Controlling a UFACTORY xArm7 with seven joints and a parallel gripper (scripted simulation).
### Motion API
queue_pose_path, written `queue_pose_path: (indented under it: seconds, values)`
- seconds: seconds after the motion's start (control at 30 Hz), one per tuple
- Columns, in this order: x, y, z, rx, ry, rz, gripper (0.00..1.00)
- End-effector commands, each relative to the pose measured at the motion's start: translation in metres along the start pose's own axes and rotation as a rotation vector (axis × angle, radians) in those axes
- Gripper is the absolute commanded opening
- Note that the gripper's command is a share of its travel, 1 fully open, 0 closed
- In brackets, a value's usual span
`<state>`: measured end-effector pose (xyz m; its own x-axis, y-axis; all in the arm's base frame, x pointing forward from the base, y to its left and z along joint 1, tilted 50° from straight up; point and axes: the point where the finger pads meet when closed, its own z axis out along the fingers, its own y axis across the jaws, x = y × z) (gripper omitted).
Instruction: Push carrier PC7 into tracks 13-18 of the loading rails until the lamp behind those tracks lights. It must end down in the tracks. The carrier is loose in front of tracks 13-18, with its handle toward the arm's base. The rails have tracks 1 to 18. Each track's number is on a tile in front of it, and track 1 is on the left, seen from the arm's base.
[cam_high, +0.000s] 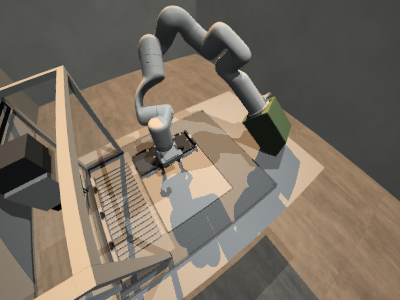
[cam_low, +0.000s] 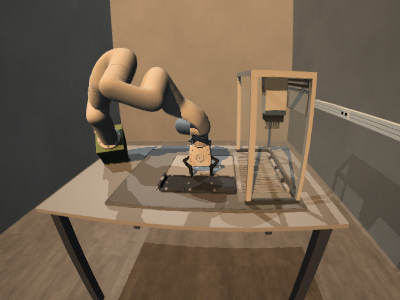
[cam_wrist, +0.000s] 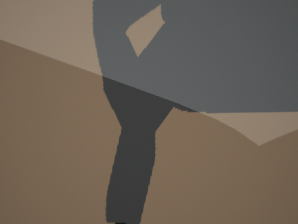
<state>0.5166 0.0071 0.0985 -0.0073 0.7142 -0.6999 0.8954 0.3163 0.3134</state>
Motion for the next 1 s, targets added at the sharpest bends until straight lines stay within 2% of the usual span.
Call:
queue_pose_path:
  seconds: [0.0,0.97]
  values:
    - [-0.0010,0.0014,-0.0015,-0.004,0.002,0.000,1.00]
    - [-0.0059,0.0015,-0.0015,-0.004,0.002,0.000,1.00]
